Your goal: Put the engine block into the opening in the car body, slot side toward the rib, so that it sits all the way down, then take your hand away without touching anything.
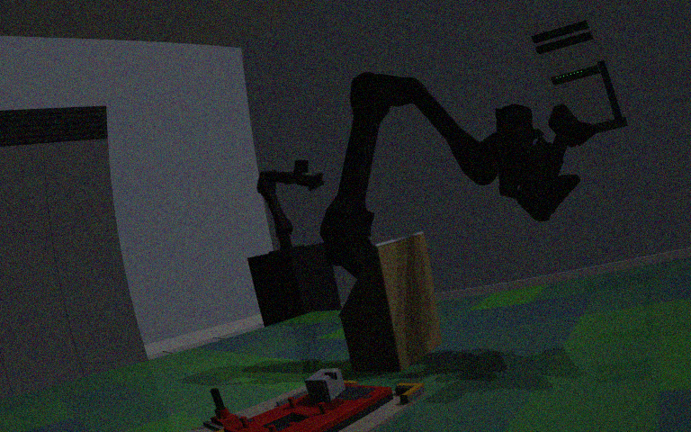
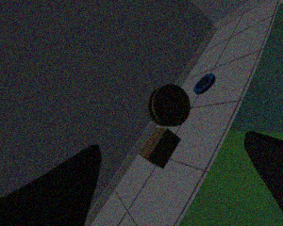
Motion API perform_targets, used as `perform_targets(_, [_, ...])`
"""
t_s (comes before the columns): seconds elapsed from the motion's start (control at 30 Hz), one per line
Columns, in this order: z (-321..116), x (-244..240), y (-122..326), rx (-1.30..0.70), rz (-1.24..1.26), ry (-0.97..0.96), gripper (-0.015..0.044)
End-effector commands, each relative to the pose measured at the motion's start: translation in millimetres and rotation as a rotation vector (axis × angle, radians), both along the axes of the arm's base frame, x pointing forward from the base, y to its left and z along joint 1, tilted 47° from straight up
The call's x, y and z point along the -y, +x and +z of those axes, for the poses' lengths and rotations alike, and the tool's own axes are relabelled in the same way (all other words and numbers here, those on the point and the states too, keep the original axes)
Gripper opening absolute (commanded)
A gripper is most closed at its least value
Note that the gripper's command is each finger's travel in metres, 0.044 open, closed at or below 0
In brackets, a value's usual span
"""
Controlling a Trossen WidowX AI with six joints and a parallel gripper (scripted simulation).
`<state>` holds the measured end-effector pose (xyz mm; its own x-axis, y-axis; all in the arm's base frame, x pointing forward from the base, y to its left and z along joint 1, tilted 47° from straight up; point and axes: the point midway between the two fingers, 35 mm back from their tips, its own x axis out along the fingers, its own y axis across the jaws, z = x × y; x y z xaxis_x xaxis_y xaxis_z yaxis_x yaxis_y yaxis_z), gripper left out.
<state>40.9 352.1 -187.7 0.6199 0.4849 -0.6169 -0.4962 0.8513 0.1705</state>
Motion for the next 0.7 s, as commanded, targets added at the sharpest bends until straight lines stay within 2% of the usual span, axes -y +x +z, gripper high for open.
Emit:
perform_targets(0.0, [3.5, 0.3, 17.4, 0.037, 0.006, -0.086, 0.0440])
perform_targets(0.67, [21.2, 52.6, 124.4, 0.137, 0.096, -0.738, 0.0440])
